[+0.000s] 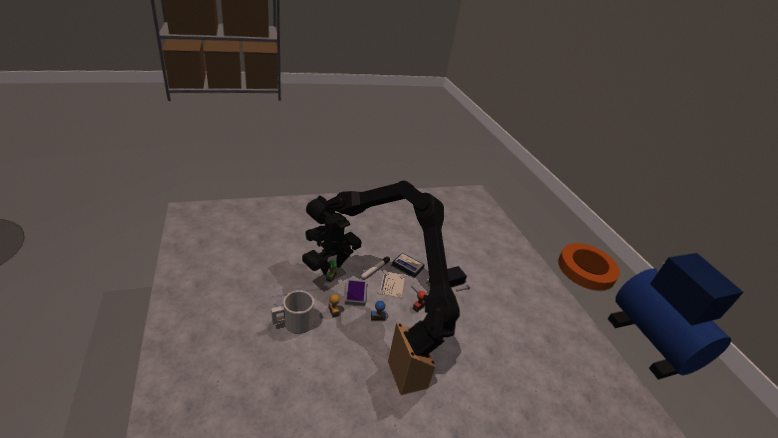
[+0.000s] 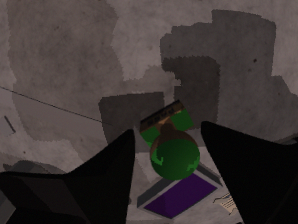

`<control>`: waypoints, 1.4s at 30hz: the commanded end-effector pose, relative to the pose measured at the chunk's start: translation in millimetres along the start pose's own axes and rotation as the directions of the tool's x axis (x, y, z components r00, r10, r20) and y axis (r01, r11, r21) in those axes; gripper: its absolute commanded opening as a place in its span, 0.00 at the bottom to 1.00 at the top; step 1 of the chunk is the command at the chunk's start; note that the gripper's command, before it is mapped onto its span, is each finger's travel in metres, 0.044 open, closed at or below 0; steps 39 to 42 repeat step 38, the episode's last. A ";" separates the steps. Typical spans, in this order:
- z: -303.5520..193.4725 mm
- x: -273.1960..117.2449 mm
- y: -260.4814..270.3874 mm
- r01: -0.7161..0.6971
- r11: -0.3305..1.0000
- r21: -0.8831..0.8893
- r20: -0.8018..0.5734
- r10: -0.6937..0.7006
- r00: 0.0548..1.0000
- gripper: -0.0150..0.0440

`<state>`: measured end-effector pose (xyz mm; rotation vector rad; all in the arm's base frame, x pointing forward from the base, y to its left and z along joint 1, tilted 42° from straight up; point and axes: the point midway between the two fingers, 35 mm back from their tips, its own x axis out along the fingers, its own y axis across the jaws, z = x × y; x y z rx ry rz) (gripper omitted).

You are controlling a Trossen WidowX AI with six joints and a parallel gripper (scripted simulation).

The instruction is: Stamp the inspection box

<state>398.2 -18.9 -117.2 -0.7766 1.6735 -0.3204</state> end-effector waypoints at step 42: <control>0.2 -118.2 2.1 0.000 1.000 -0.011 0.001 0.000 1.000 0.70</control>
